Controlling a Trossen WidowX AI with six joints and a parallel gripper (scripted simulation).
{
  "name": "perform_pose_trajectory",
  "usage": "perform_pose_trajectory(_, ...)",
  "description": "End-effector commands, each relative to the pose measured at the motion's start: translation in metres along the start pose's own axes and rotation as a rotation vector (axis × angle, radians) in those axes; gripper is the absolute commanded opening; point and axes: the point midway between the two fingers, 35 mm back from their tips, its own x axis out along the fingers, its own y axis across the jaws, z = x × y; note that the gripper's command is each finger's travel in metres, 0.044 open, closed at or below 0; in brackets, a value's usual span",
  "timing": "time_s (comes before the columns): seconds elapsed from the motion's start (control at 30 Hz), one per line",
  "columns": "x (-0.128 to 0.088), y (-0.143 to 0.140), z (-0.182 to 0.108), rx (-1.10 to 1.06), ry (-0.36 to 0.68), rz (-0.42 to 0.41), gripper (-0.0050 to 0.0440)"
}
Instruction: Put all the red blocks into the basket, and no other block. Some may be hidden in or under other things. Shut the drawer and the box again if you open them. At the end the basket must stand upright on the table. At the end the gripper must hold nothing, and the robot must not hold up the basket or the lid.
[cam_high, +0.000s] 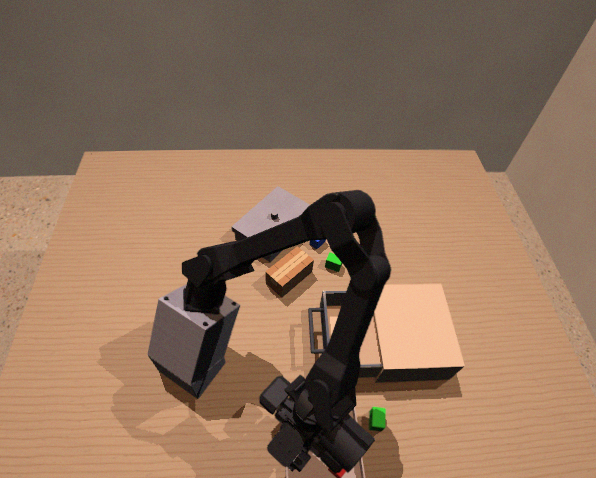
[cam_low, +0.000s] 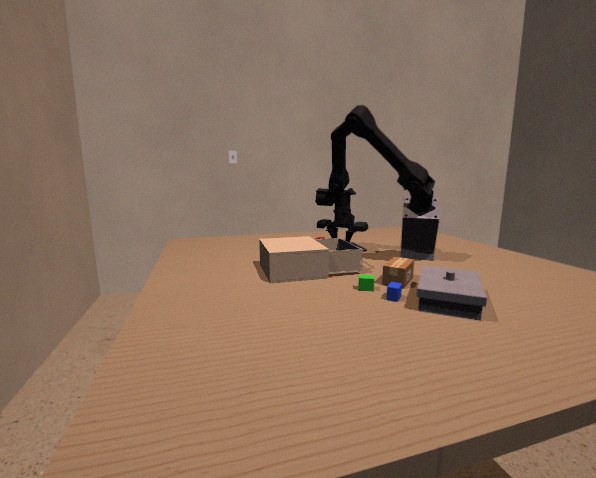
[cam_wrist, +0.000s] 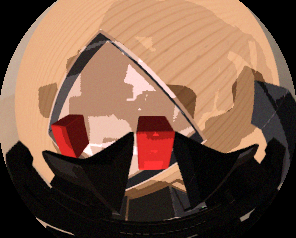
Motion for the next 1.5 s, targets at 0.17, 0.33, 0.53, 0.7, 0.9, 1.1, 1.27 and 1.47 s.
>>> perform_pose_trajectory(0.17,-0.04,0.001,0.0,0.004,0.001,0.002,0.0192)
perform_pose_trajectory(0.33,-0.06,0.0,0.0,0.004,0.001,0.002,0.0192)
perform_pose_trajectory(0.53,-0.1,0.0,0.0,0.004,0.001,0.002,0.0192)
perform_pose_trajectory(0.7,-0.12,0.0,0.0,0.004,0.001,0.002,0.0192)
perform_pose_trajectory(0.9,-0.12,0.0,0.0,0.004,0.001,0.002,0.0192)
perform_pose_trajectory(1.1,-0.12,-0.006,-0.008,-0.062,0.001,0.002,0.0148)
perform_pose_trajectory(1.27,-0.122,-0.022,-0.055,-0.213,-0.016,-0.005,0.0148)
perform_pose_trajectory(1.47,-0.123,-0.038,-0.084,-0.321,-0.021,-0.004,0.0148)
